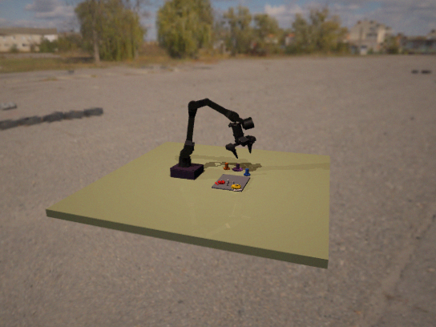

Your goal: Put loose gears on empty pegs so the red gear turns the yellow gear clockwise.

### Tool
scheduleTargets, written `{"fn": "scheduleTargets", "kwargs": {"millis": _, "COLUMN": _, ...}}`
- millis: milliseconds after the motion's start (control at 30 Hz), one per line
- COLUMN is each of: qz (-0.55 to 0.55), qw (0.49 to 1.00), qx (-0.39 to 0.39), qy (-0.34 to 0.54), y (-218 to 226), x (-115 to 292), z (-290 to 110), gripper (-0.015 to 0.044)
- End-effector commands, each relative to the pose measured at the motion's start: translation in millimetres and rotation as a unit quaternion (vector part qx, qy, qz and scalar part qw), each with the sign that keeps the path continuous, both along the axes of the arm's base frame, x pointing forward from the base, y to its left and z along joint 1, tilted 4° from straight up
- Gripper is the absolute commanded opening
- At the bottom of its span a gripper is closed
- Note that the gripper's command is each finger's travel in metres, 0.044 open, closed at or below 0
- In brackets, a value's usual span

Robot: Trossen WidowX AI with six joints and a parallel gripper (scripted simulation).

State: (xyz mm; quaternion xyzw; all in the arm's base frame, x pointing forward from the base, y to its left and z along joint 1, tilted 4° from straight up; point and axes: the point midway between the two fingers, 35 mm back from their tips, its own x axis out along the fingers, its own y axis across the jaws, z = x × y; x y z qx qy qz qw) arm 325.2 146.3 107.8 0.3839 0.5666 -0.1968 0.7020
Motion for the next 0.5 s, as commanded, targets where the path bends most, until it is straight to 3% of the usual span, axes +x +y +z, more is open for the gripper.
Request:
{"fn": "scheduleTargets", "kwargs": {"millis": 0, "qz": -0.073, "qw": 0.988, "qx": -0.028, "qy": 0.13, "y": 18.6, "x": -29.8, "z": -30.9, "gripper": 0.044}}
{"fn": "scheduleTargets", "kwargs": {"millis": 467, "qz": -0.073, "qw": 0.988, "qx": -0.028, "qy": 0.131, "y": 18.9, "x": -32.2, "z": -46.2, "gripper": 0.044}}
